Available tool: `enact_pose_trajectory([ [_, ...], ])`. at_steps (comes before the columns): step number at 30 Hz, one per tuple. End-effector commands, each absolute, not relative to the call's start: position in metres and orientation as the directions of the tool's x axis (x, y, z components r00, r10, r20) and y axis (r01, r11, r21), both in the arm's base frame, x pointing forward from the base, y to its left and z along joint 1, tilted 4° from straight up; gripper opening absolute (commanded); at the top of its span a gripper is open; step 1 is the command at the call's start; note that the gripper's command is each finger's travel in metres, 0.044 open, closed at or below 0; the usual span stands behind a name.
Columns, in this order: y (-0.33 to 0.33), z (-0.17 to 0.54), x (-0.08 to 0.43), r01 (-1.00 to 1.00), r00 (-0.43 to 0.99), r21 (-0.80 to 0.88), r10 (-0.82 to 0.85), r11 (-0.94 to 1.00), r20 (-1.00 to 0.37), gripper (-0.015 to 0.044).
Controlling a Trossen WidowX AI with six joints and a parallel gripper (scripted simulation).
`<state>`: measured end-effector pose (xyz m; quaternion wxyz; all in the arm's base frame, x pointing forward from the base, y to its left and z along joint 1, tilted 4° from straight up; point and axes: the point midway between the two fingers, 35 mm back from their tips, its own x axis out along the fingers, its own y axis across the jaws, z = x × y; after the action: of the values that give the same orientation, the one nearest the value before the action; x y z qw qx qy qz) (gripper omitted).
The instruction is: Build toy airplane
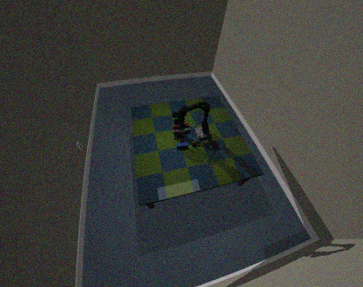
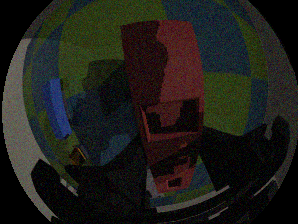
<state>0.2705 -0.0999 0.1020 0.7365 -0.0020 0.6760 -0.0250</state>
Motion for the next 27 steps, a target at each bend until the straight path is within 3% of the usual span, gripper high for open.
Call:
enact_pose_trajectory([
  [1,-0.112,0.096,0.267,0.048,0.086,-0.034,-0.038,0.998,-0.996,0.0],
  [8,-0.128,0.089,0.261,0.069,0.086,-0.034,-0.04,0.997,-0.996,0.0],
  [16,-0.128,0.089,0.261,0.069,0.086,-0.034,-0.04,0.997,-0.996,0.0195],
  [27,-0.128,0.089,0.261,0.069,0.086,-0.034,-0.04,0.997,-0.996,0.0195],
])
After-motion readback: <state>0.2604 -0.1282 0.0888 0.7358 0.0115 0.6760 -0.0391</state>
